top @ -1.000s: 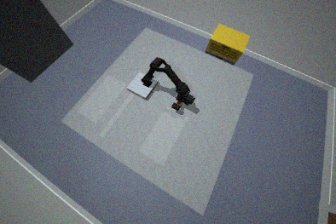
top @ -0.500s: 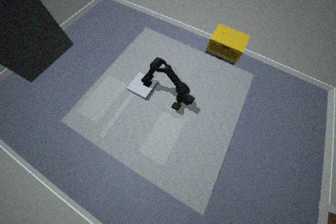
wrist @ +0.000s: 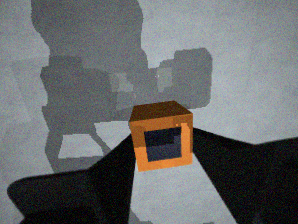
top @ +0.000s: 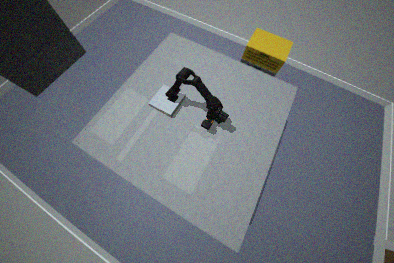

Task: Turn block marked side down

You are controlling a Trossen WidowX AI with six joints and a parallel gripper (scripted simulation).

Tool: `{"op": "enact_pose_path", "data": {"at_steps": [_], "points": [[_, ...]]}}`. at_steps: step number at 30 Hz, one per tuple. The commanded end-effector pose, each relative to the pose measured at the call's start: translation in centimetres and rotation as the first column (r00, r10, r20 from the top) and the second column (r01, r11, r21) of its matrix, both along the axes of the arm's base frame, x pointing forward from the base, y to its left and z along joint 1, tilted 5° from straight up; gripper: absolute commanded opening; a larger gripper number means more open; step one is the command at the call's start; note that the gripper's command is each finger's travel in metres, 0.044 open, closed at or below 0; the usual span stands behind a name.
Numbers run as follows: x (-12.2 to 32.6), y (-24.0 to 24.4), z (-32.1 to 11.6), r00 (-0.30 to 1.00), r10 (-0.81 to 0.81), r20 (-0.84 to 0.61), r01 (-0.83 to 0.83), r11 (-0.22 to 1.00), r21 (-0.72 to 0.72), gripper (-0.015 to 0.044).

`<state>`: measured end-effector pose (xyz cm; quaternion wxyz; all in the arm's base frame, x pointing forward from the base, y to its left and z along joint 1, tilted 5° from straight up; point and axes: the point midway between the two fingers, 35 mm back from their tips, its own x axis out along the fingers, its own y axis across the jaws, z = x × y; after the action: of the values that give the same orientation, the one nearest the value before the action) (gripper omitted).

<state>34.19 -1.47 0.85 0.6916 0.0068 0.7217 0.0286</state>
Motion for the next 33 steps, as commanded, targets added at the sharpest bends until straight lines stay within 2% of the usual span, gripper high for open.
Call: {"op": "enact_pose_path", "data": {"at_steps": [1,8,33], "points": [[0.22,-0.15,2.16,1.0,-0.005,0.008,0.005,1.0,-0.003,0.0],[0.24,-0.17,2.61,1.0,-0.006,0.018,0.006,1.0,-0.002,0.0],[0.12,-0.2,1.85,0.918,-0.028,0.396,0.025,1.0,0.014,0.0]]}}
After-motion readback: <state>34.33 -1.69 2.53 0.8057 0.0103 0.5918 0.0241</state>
